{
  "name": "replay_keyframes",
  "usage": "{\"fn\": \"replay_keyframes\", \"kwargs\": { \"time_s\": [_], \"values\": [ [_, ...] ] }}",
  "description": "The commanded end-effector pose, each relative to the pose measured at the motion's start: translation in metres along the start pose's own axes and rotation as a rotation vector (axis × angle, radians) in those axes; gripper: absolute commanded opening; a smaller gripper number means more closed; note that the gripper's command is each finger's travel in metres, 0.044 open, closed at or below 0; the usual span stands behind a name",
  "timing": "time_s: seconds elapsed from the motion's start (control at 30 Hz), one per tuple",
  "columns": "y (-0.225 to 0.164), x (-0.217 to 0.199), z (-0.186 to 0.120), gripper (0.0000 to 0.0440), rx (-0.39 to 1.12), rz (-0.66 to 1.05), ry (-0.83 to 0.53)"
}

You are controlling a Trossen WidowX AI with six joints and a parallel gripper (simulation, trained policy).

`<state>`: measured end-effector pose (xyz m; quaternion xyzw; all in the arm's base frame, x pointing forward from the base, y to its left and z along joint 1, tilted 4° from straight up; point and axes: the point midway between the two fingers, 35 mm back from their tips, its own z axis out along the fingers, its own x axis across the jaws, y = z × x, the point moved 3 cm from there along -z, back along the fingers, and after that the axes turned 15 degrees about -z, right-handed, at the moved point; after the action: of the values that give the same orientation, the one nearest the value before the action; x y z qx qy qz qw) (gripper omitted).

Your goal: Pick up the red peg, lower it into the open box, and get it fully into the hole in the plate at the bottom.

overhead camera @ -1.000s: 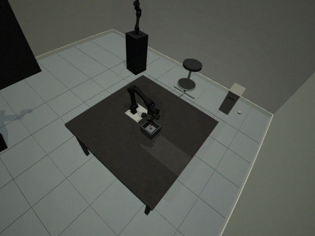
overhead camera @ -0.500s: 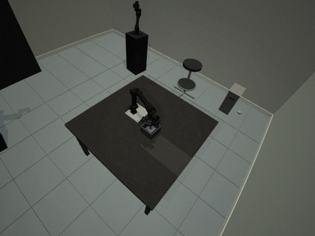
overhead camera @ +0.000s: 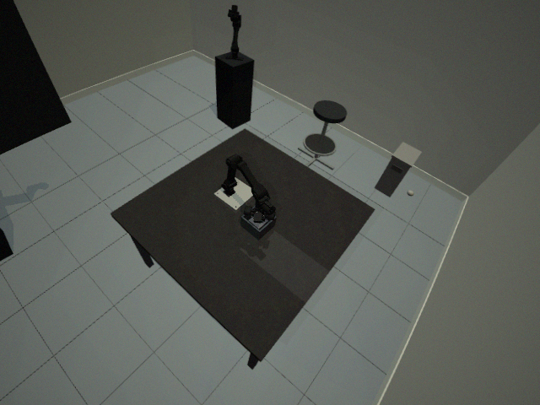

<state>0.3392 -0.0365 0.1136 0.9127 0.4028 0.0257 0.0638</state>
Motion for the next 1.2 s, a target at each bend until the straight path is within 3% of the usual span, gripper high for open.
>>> {"fn": "replay_keyframes", "kwargs": {
  "time_s": [0.0, 0.67, 1.17],
  "values": [
    [0.005, 0.001, 0.005, 0.0136, 0.013, -0.005, -0.003],
    [0.047, -0.007, 0.022, 0.0083, 0.068, 0.010, -0.012],
    [0.080, -0.037, 0.028, 0.0065, 0.070, 0.032, -0.042]
  ]
}}
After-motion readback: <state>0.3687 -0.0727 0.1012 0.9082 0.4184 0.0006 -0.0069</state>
